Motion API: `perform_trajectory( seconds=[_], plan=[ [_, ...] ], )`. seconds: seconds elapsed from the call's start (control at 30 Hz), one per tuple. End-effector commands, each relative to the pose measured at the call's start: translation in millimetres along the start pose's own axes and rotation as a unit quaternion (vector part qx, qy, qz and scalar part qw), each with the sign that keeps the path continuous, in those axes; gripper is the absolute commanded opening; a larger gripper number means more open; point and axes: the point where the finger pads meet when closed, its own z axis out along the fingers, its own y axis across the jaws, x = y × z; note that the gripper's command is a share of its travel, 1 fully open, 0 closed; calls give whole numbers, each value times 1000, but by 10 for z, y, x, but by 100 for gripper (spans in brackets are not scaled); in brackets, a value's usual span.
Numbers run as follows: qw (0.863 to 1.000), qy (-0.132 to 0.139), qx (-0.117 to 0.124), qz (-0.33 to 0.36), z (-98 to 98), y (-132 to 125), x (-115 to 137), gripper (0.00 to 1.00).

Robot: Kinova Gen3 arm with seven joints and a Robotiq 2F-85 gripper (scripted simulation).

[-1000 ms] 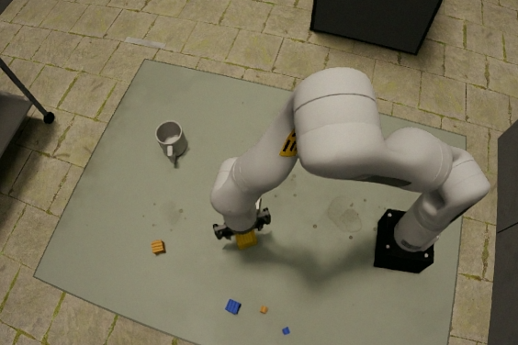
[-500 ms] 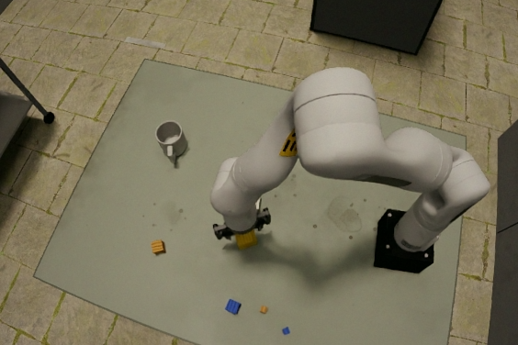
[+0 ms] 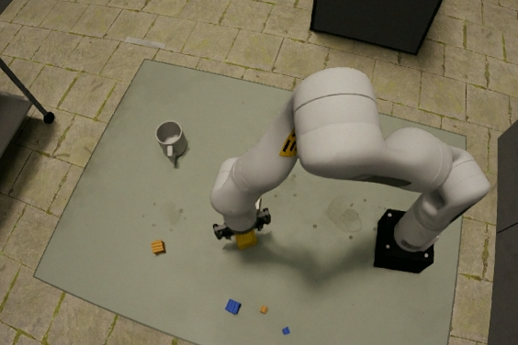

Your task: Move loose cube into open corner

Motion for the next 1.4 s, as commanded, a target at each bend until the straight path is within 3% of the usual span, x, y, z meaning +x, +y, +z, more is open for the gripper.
perform_trajectory(
  seconds=[0.0, 0.4, 1.37],
  plan=[
    [1000, 0, 1, 0, -1, -5, 1, 84],
    [1000, 0, 1, 0, 71, -5, 1, 84],
    [1000, 0, 1, 0, 477, -5, 2, 84]
  ],
)
